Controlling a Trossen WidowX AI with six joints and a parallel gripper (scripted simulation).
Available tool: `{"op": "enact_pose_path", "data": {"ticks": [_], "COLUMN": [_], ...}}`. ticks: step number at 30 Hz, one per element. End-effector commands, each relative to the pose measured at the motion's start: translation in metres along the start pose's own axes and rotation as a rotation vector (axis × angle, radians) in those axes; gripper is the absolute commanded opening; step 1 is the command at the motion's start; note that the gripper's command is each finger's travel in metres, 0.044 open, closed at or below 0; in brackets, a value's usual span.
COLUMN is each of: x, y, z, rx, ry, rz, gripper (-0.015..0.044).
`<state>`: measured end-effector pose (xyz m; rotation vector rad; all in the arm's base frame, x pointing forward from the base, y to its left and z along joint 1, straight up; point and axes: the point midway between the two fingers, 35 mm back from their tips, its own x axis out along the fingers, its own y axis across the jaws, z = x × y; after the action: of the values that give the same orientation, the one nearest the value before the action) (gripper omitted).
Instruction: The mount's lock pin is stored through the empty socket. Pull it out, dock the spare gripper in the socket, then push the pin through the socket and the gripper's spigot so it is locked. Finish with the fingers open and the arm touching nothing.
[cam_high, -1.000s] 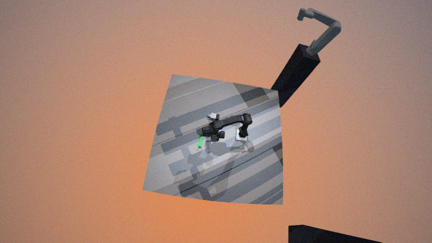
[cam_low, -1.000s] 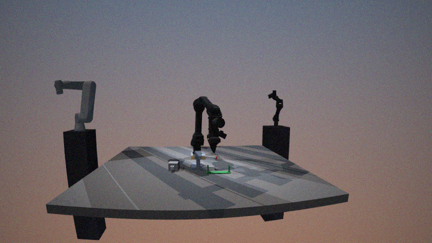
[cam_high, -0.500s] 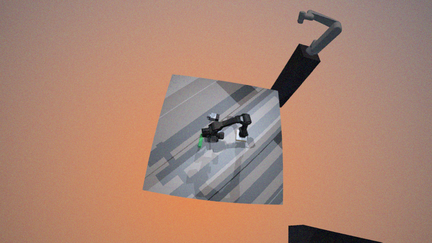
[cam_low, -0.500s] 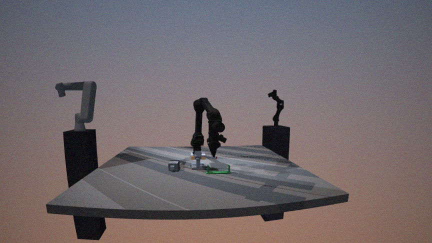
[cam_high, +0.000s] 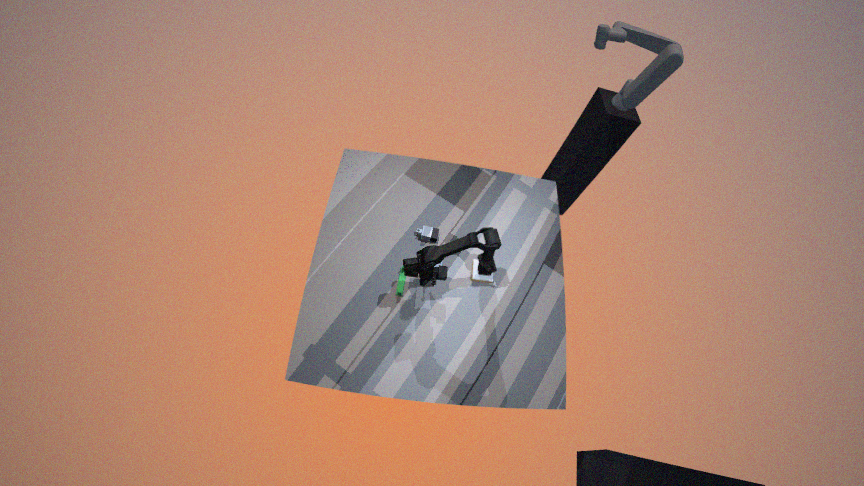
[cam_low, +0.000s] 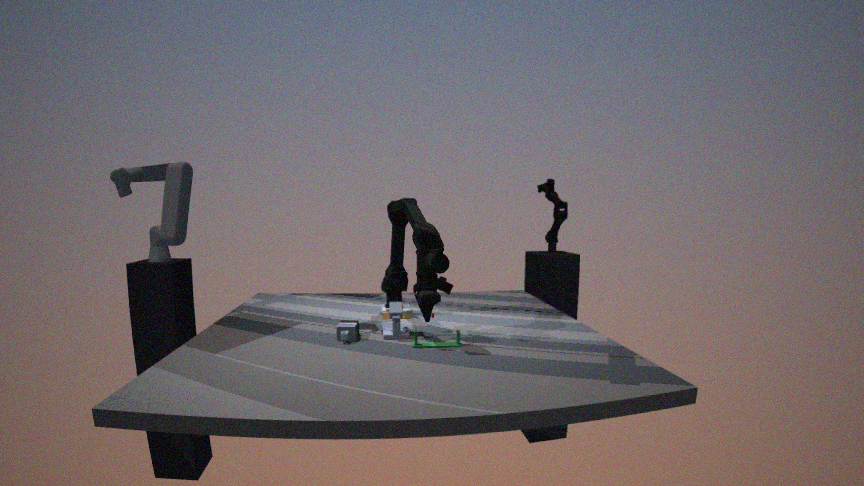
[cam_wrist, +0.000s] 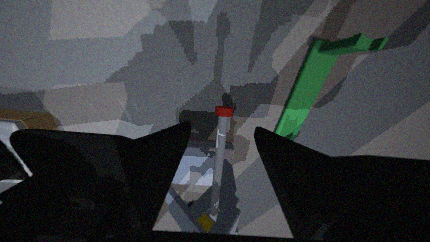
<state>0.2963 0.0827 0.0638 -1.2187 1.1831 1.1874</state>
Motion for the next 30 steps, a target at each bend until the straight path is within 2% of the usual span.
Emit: {"op": "enact_pose_path", "data": {"ticks": [1,10,21,30], "x": [0.0088,0.0112,0.0112,0.0112], "y": [0.0021,0.0023,0.0023,0.0023], "z": [-0.0006,-0.0007,-0.0007,-0.0007], "rx": [-0.005,-0.005,-0.005,-0.005], "ry": [-0.001,-0.001,-0.001,-0.001], "rz": [0.007,0.007,0.007,0.007], "gripper": [0.03,0.03,0.0011,0.0]}}
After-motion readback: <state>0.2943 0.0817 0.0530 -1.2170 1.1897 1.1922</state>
